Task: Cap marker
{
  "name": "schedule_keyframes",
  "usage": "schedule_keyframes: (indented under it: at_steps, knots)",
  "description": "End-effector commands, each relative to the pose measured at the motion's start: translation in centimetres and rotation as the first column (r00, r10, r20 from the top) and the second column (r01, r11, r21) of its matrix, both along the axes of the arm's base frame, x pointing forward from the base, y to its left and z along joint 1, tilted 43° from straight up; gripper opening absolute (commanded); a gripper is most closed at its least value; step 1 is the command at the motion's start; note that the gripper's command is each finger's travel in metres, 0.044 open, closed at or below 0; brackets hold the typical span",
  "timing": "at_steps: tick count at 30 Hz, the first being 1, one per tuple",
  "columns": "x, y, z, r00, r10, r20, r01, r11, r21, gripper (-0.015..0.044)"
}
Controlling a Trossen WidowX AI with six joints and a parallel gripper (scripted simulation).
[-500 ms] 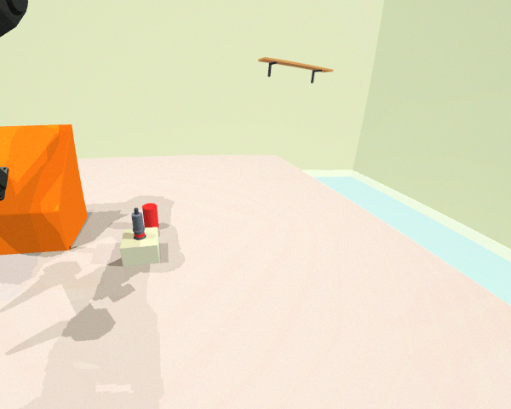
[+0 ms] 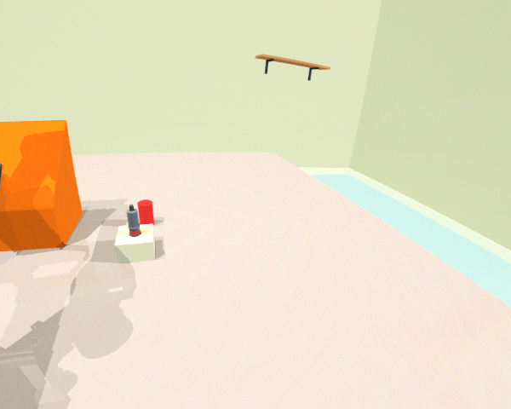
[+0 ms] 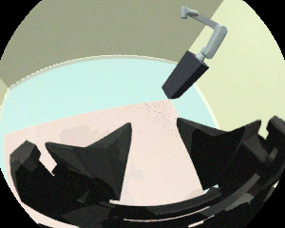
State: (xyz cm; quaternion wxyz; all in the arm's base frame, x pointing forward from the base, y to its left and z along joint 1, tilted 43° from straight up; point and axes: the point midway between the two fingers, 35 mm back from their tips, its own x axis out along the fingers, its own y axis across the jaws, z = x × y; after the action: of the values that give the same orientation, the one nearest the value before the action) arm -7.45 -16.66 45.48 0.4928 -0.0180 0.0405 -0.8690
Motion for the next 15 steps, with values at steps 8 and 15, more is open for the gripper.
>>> schedule_keyframes:
  at_steps: [8,15]
  knots:
    - [11.1,-9.3,-7.2,0.884,0.449,-0.132,-0.359,0.832,0.423,0.0248]
    - [20.3,-10.6,-13.2,0.670,0.717,-0.193,-0.441,0.593,0.673,0.0248]
